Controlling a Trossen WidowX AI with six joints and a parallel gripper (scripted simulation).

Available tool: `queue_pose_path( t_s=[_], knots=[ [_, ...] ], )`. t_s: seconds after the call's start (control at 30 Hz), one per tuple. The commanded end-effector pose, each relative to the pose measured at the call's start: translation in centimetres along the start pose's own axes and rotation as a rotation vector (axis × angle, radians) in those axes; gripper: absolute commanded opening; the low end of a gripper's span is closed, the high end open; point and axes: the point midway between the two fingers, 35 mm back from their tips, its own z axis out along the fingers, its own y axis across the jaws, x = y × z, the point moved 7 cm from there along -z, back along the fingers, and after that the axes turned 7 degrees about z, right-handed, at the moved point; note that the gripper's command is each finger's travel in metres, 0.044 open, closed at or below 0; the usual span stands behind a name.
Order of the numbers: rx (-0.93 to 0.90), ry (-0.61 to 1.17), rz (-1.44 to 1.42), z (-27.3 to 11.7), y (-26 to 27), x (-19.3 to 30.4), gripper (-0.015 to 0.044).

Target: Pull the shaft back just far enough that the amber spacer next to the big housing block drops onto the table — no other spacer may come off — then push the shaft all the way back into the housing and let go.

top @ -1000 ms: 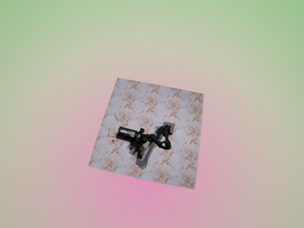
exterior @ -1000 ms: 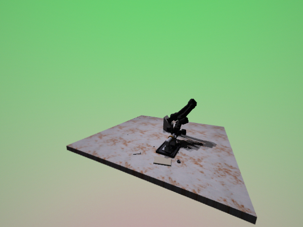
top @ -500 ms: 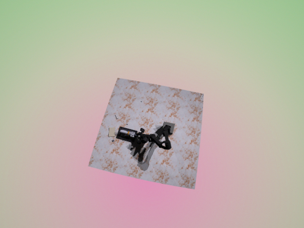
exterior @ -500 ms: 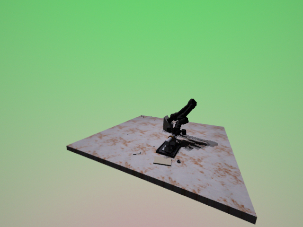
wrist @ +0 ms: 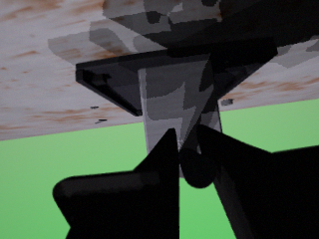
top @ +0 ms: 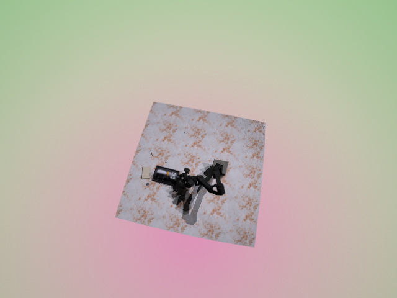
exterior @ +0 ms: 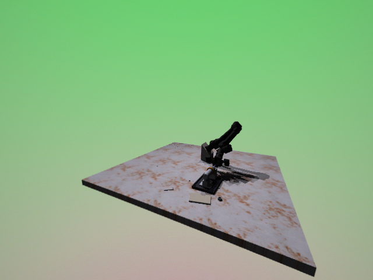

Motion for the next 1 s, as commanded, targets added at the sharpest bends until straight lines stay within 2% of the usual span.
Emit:
queue_pose_path(
  t_s=[0.0, 0.97],
  knots=[
    [0.000, -0.001, 0.003, -0.30, 0.08, -0.17, 0.0000],
    [0.000, -0.001, 0.003, -0.74, 0.11, -0.42, 0.0000]
  ],
)
